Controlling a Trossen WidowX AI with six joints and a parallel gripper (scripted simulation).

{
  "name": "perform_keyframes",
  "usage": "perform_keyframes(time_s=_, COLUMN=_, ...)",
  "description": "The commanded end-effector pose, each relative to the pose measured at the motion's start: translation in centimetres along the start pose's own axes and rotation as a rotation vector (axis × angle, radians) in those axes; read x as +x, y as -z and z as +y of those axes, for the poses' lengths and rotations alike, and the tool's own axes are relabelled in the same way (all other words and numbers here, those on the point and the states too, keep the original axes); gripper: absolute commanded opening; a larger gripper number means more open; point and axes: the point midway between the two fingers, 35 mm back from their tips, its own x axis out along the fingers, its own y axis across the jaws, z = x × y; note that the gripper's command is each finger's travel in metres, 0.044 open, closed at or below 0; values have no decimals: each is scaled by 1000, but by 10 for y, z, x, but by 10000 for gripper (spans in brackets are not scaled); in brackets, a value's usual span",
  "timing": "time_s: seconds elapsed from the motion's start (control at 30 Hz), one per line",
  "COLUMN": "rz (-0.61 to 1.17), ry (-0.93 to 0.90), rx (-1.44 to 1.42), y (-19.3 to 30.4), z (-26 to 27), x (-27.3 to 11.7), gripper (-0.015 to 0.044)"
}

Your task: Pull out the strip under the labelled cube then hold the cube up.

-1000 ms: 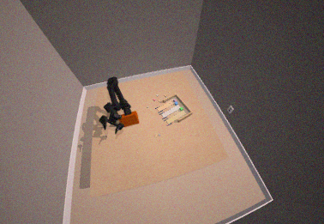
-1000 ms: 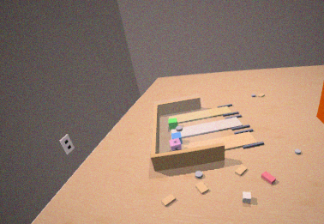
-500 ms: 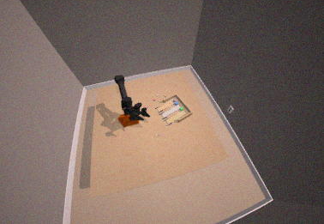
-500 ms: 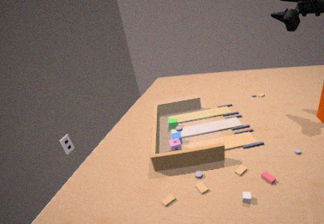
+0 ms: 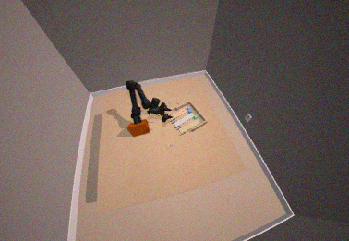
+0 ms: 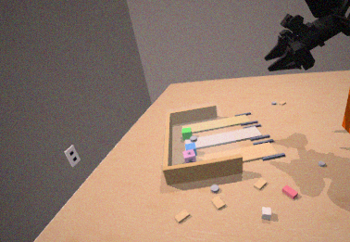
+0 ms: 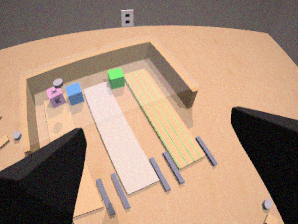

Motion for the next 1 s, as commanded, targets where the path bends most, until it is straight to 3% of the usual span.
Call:
perform_keyframes(time_s=0.0, rz=75, ry=-103, rx=75, y=11, z=31, x=11, gripper=400)
perform_keyframes(time_s=0.67, rz=75, ry=-103, rx=75, y=11, z=31, x=11, gripper=400)
perform_keyframes(time_s=0.77, rz=151, ry=-107, rx=53, y=14, z=34, x=24, gripper=321)
perform_keyframes(time_s=0.97, rz=470, ry=-146, rx=-56, y=35, z=56, x=65, gripper=164)
